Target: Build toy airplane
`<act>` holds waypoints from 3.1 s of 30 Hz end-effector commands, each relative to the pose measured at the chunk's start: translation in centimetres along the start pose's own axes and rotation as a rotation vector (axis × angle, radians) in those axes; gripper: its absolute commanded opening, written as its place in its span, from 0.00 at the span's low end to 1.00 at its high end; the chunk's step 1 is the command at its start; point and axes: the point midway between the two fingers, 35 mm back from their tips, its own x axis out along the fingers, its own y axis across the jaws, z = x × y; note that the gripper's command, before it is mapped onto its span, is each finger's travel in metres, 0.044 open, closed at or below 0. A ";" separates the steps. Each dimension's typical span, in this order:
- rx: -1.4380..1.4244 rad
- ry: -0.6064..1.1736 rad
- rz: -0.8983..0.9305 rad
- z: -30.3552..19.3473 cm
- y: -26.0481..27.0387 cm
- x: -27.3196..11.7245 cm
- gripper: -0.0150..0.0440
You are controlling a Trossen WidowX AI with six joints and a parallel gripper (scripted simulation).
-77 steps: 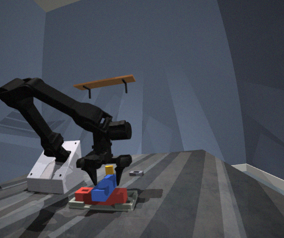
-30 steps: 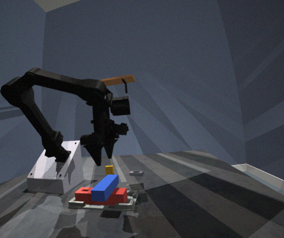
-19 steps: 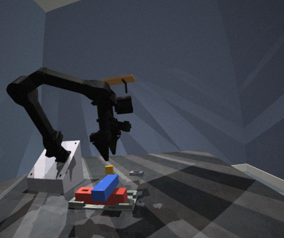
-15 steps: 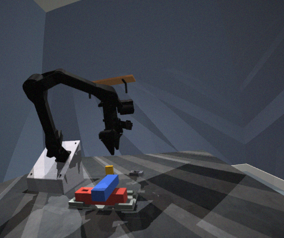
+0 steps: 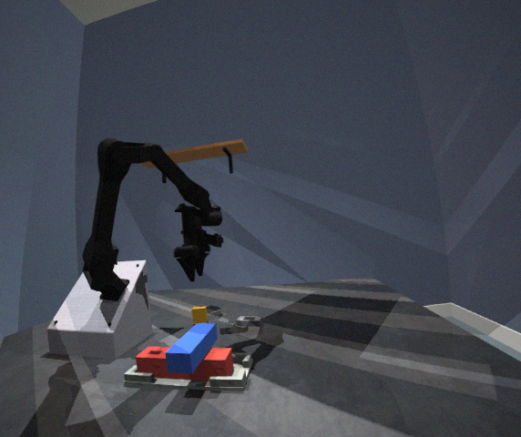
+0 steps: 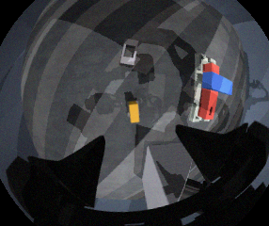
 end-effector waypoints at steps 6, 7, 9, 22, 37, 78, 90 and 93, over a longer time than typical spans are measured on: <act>0.013 0.009 0.000 -0.2 0.1 5.9 1.00; 0.013 0.009 0.000 -0.2 0.1 5.9 1.00; 0.013 0.009 0.000 -0.2 0.1 6.0 1.00; 0.013 0.008 -0.001 -0.2 0.1 8.3 1.00; 0.013 0.008 -0.002 -0.2 0.0 10.7 1.00; 0.024 -0.016 0.012 0.4 0.3 11.9 0.25; 0.032 -0.042 0.036 1.5 1.0 9.2 0.25; 0.029 -0.038 0.035 1.5 1.0 8.4 0.25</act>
